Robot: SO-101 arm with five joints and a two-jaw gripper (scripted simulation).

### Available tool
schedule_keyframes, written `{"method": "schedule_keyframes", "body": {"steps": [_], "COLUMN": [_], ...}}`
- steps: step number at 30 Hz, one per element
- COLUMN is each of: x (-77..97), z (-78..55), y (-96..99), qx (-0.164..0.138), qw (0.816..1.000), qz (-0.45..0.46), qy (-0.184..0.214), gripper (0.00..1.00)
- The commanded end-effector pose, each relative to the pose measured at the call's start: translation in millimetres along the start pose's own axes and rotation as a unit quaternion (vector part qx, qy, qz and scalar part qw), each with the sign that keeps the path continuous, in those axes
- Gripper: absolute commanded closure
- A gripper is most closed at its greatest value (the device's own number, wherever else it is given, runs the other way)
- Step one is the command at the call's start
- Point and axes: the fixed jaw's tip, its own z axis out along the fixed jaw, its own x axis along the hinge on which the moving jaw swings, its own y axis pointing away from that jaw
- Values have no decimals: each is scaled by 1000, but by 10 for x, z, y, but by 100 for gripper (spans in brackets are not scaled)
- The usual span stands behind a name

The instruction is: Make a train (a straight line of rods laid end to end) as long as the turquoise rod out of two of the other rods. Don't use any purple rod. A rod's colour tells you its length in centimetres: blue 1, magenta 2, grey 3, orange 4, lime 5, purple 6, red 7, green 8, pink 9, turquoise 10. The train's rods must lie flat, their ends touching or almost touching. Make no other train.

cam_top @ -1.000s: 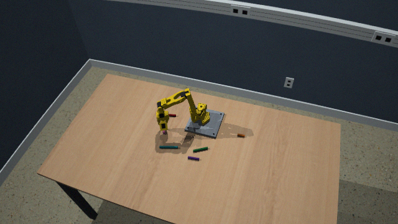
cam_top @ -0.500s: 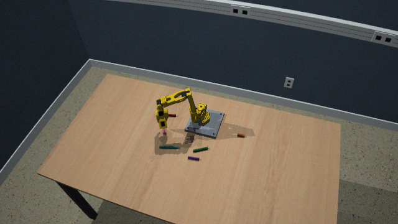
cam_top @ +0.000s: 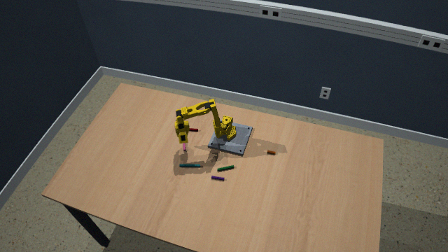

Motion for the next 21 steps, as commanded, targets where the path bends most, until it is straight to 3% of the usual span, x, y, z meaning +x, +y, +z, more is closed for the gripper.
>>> {"method": "schedule_keyframes", "body": {"steps": [1, 21], "x": [4, -24], "z": [-48, -62], "y": [-24, -17], "qx": [12, 14], "qw": [1000, 1000], "qz": [-2, 1], "qy": [-1, -2], "gripper": [83, 83]}}
